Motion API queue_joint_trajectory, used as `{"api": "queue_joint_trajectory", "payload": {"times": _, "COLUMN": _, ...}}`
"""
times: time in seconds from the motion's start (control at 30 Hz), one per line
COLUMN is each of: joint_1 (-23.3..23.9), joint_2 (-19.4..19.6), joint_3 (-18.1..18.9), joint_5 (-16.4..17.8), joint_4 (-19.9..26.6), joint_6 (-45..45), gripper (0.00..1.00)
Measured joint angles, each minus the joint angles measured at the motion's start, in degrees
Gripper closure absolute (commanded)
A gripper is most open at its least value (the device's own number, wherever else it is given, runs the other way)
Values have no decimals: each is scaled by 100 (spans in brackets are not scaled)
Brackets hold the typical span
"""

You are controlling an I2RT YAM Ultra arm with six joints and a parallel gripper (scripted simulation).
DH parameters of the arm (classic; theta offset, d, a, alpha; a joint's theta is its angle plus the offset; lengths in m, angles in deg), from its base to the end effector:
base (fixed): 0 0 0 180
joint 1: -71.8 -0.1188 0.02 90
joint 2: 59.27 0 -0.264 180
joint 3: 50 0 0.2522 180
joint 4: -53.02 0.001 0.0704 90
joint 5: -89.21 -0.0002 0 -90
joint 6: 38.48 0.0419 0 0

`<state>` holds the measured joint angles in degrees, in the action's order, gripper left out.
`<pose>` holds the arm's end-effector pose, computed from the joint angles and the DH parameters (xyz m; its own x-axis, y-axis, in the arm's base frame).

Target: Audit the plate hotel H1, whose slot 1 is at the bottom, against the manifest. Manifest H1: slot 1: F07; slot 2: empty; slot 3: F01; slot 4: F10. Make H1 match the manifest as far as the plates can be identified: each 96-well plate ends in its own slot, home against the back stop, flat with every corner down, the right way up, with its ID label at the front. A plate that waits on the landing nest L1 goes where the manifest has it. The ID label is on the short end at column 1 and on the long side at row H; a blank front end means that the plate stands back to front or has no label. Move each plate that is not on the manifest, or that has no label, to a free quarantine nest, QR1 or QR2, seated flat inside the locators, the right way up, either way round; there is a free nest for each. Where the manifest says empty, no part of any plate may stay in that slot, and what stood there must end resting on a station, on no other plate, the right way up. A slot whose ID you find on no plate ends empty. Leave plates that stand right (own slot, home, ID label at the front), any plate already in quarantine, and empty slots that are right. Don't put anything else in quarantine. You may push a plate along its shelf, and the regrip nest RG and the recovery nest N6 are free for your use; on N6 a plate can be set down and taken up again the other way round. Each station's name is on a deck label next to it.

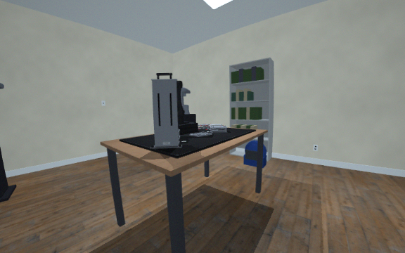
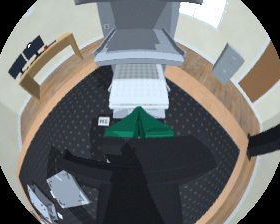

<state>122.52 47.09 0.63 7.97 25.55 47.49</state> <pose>0.2177 -0.2545 0.1106 -0.3468 0.3143 -0.8837 0.6574 0.7535 0.0100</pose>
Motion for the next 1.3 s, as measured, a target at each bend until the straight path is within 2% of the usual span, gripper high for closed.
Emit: {"api": "queue_joint_trajectory", "payload": {"times": 1.3, "joint_1": -7, "joint_2": 55, "joint_3": 105, "joint_5": -13, "joint_4": 85, "joint_6": 13, "gripper": 100}}
